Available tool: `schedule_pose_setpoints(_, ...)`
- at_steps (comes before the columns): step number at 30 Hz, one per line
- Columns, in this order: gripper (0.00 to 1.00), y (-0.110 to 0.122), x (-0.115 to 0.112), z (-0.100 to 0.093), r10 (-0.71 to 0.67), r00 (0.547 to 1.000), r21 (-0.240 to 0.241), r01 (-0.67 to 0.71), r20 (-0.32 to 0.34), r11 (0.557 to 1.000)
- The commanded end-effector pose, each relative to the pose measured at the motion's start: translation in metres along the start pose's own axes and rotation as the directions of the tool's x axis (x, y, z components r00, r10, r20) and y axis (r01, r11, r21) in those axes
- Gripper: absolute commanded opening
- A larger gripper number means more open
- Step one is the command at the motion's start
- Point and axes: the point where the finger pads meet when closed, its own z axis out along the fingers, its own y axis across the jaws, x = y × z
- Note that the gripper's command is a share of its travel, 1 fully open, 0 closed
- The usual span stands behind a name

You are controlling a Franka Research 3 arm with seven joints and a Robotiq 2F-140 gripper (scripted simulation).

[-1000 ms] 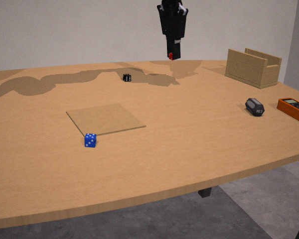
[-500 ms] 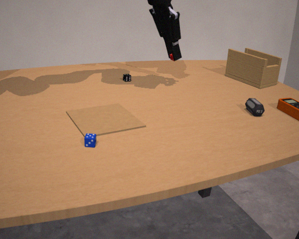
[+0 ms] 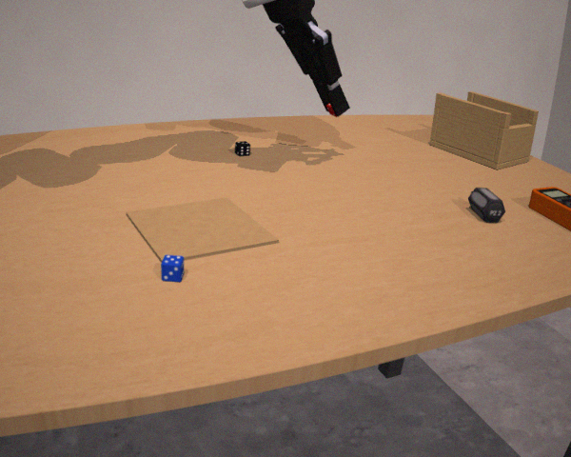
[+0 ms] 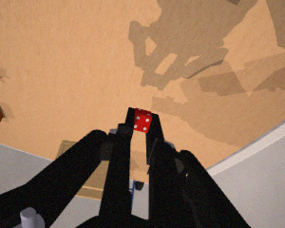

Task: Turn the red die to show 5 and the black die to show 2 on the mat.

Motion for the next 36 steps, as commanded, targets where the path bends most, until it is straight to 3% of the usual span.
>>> schedule_pose_setpoints(1, 0.18, -0.0122, -0.0083, -0.001, -0.104, 0.986, -0.006, 0.105, 0.133, 0.994)
schedule_pose_setpoints(36, 0.18, -0.0106, -0.0069, -0.0068, -0.091, 0.933, -0.011, 0.101, 0.348, 0.995)
